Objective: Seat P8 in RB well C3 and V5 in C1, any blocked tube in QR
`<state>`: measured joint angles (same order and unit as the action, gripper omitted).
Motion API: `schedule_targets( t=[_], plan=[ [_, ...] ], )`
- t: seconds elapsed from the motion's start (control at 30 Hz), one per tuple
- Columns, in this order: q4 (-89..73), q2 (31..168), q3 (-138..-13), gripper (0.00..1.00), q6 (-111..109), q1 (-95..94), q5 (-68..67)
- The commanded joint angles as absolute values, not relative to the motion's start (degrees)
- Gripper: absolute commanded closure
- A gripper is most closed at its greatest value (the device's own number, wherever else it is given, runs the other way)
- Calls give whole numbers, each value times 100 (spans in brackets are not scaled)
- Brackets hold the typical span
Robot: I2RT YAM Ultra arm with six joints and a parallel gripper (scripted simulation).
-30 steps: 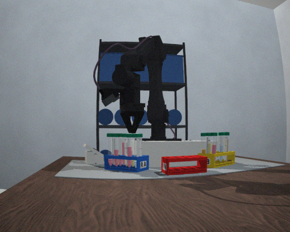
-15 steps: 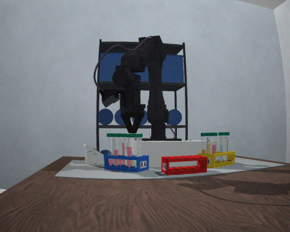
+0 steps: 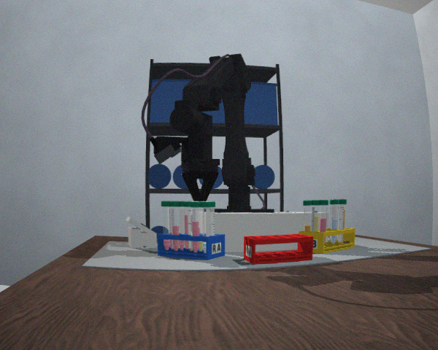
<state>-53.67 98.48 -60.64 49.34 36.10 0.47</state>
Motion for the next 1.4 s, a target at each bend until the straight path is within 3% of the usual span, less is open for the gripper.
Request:
schedule_targets(
  t=[0.0, 0.47, 0.5, 1.37],
  plan=[
    [-5254, 9897, -6035, 70, 4926, 3644, 56],
    [-5268, 9851, -6045, 70, 4927, 3623, 49],
    [-5268, 9851, -6045, 100, 4927, 3623, 49],
    [-5268, 9851, -6045, 100, 4927, 3623, 49]
  ],
)
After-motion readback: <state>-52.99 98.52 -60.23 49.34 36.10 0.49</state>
